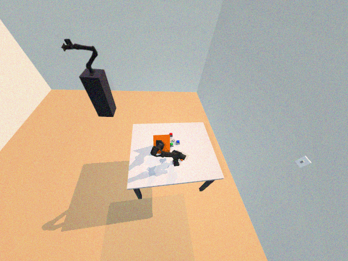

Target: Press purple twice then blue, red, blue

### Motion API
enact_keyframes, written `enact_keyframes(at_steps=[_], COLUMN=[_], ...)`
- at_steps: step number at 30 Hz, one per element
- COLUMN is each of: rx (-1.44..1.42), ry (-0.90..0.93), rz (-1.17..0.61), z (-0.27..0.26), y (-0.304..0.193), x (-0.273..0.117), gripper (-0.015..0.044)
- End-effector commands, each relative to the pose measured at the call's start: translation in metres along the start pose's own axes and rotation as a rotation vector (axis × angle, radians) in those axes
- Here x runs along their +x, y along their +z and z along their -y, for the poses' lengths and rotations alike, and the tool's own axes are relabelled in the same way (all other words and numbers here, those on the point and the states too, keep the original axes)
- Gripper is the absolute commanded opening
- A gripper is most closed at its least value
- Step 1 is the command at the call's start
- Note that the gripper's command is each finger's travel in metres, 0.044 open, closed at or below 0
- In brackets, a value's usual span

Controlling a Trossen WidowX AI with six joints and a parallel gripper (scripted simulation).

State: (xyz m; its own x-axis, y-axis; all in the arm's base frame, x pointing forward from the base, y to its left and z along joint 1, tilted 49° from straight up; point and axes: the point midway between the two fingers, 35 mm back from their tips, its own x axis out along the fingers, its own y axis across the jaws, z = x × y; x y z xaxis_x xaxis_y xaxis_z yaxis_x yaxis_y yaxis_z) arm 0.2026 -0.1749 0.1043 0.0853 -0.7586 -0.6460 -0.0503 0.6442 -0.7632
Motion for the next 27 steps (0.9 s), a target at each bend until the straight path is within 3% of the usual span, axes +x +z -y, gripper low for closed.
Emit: enact_keyframes(at_steps=[1,10,27], rx=[0.0,-0.004,-0.003], ry=[0.004,0.004,0.005], rz=[0.0,0.0,0.0], z=[-0.001,-0.001,-0.001], y=[0.001,0.0,0.0], x=[-0.016,-0.033,-0.007], gripper=[0.002,0.002,0.002])
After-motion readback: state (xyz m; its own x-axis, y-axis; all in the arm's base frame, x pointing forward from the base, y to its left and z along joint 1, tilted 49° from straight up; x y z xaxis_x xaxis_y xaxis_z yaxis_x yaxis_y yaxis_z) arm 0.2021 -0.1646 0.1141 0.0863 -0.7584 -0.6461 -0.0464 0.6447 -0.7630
